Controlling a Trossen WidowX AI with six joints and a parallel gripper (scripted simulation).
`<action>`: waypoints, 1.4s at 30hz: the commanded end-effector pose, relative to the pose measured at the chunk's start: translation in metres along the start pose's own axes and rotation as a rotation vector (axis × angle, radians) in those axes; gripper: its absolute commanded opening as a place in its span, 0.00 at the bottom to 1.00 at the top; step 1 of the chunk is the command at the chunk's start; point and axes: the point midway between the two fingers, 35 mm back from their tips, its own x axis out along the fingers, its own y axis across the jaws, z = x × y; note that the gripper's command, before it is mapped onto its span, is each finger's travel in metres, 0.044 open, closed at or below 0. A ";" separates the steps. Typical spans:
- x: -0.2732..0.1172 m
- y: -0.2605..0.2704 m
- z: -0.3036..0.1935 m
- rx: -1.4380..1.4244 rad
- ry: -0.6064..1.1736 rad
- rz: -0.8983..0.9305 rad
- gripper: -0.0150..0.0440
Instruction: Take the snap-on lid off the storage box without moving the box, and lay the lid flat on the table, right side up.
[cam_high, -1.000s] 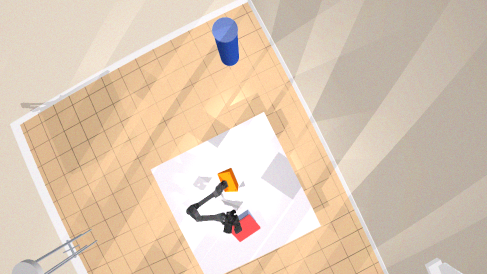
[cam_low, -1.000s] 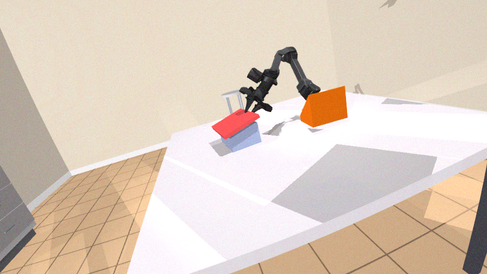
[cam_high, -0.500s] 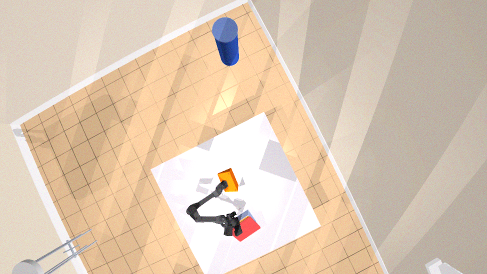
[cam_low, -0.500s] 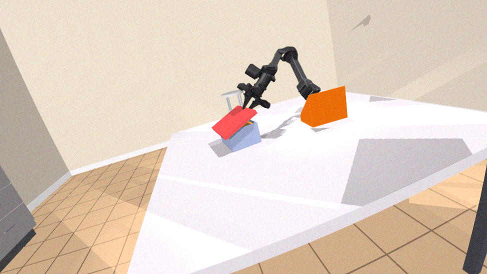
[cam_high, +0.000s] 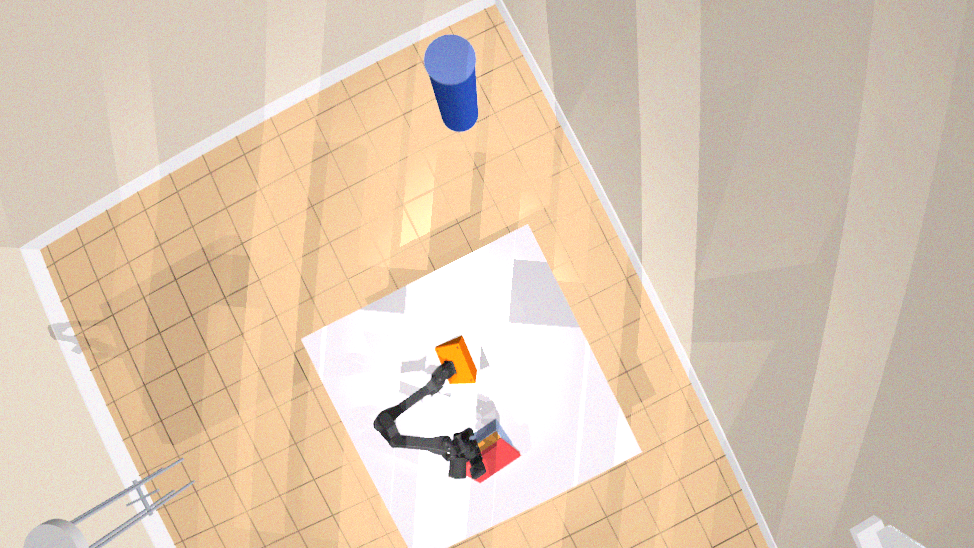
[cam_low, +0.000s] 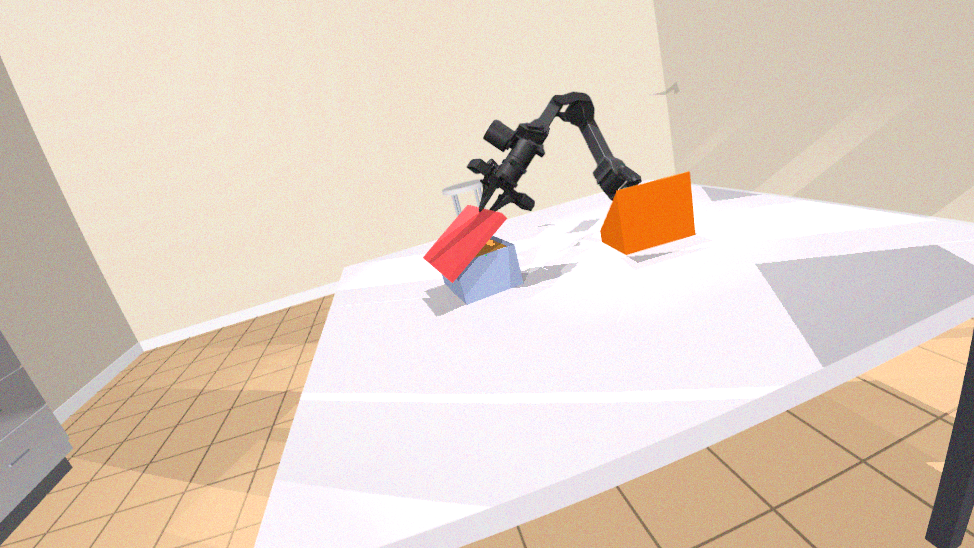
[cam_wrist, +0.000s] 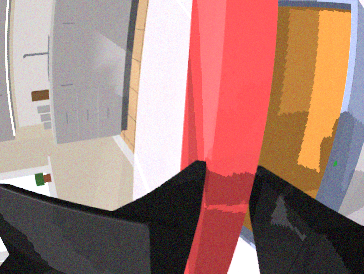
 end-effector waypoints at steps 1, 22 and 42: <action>0.001 0.006 -0.002 0.000 0.001 -0.003 0.25; -0.004 0.038 -0.002 0.001 0.002 -0.002 0.25; -0.020 0.058 -0.002 0.001 0.003 -0.002 0.25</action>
